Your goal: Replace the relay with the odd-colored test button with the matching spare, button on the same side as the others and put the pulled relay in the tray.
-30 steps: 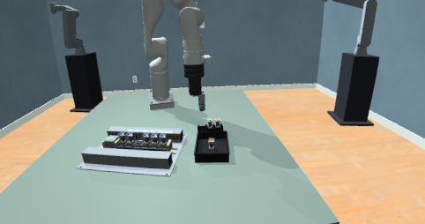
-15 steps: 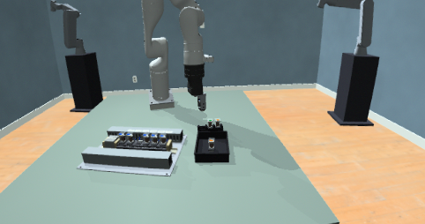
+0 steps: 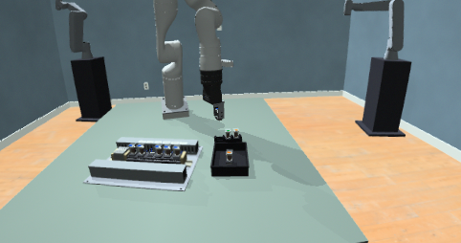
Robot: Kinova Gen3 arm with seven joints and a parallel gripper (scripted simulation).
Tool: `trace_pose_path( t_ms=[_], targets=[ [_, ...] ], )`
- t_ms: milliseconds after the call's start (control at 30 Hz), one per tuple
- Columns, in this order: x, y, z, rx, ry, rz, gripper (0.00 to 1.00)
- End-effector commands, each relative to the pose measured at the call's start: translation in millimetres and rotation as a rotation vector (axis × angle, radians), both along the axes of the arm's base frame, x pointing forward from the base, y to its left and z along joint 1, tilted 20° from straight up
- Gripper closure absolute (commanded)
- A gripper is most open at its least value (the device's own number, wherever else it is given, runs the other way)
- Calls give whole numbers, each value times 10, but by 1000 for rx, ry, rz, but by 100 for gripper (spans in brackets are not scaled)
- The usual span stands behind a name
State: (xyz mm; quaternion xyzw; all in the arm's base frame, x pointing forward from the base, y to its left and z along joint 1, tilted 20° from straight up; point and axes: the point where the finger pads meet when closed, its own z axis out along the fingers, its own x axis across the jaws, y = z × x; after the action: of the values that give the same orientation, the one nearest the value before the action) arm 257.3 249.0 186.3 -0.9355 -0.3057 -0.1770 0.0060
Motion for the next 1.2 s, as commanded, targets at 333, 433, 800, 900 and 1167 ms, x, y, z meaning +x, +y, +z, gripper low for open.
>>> trace_pose_path(
  t_ms=[333, 433, 800, 900, 1167],
  targets=[
    [7, 4, 4, -49, -18, 143, 100],
    [7, 4, 4, -63, -23, 186, 100],
    [7, 3, 5, -96, -35, 278, 100],
    [7, 3, 4, -98, -36, 285, 100],
    [9, 3, 2, -105, -37, 304, 100]
  ],
)
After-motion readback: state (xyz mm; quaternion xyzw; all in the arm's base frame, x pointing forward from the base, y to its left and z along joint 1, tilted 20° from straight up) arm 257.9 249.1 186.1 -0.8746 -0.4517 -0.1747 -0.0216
